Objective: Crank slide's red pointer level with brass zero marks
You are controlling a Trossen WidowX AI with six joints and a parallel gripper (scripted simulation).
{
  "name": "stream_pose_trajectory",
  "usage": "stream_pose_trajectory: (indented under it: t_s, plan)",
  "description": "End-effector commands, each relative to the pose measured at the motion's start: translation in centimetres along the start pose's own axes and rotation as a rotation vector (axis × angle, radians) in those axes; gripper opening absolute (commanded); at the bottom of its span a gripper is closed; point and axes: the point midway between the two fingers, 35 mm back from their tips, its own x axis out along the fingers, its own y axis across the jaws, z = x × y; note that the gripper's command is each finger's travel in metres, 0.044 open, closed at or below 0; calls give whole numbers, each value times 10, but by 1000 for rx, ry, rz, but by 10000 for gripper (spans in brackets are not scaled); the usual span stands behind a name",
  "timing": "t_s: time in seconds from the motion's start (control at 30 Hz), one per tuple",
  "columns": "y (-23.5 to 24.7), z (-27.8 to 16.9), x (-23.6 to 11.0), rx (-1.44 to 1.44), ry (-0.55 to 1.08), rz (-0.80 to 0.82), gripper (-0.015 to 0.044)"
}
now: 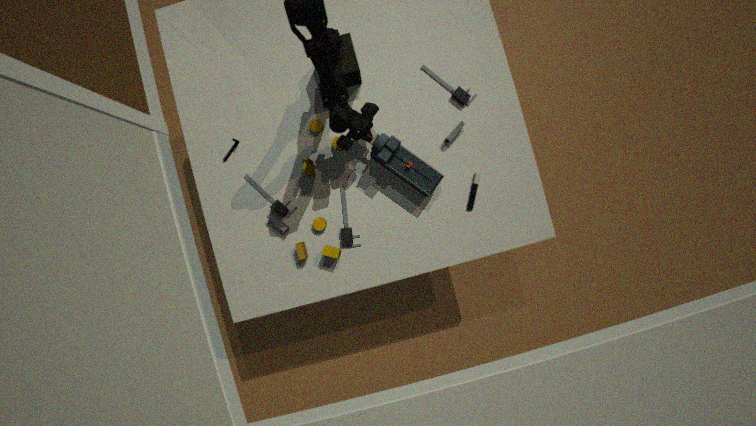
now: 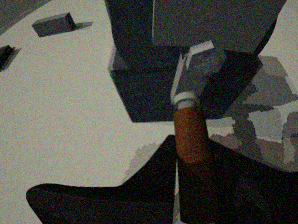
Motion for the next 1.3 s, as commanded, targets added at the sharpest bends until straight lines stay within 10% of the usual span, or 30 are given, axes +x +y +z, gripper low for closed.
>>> stream_pose_trajectory:
  t_s: [0.0, 1.27]
  plan:
    - [9, 0, -1, -1, -2, 23, 0]
    - [17, 5, -6, 0, -2, 23, 0]
